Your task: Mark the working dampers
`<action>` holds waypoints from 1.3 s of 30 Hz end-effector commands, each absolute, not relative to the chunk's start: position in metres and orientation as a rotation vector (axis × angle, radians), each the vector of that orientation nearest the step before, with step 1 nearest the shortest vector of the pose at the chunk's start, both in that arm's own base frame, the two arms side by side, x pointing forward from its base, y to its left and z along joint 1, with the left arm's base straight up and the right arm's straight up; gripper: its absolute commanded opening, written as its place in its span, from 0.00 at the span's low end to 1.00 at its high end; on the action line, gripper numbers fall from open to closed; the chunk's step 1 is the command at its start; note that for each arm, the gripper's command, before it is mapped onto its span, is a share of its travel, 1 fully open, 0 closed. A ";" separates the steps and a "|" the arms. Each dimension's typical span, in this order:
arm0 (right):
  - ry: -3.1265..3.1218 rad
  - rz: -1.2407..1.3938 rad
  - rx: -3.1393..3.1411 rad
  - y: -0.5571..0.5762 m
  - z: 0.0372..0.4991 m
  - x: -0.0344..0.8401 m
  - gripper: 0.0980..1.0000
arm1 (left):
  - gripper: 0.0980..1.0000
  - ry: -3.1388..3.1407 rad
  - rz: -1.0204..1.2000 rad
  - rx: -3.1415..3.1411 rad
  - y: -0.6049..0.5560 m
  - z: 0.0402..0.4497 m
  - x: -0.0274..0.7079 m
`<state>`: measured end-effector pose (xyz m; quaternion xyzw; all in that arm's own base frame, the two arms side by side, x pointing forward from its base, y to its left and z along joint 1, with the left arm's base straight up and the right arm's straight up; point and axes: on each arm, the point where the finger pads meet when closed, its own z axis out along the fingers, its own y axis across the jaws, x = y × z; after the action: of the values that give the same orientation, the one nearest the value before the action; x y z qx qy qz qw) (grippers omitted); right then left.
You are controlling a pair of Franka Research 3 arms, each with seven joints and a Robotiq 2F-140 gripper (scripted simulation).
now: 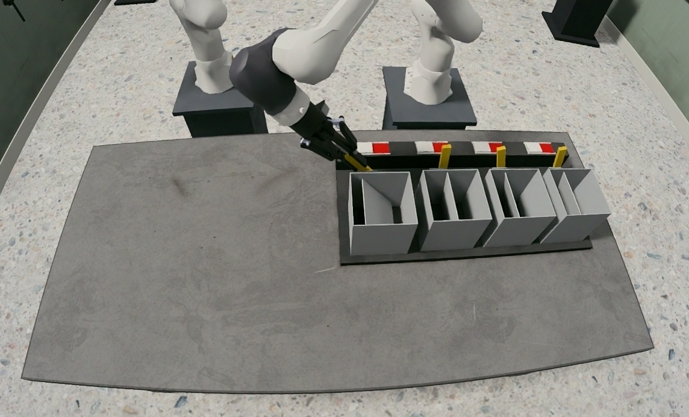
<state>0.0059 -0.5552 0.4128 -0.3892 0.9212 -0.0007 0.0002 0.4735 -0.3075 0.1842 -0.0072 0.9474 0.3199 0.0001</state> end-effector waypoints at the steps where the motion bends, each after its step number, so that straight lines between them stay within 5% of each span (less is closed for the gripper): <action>1: 2.896 0.000 -1.217 -0.554 0.413 0.006 1.00 | 0.11 2.976 1.025 -0.037 -0.304 0.182 0.471; 18: 2.896 0.000 -1.217 -0.554 0.413 0.006 1.00 | 0.11 2.976 1.025 -0.037 -0.304 0.182 0.471; 39: 2.896 0.000 -1.217 -0.554 0.413 0.006 1.00 | 0.23 2.976 1.025 -0.037 -0.304 0.182 0.471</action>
<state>0.0059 -0.5552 0.4128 -0.3892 0.9212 -0.0007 0.0002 0.4726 -0.3051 0.1832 -0.0093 0.9463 0.3231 -0.0017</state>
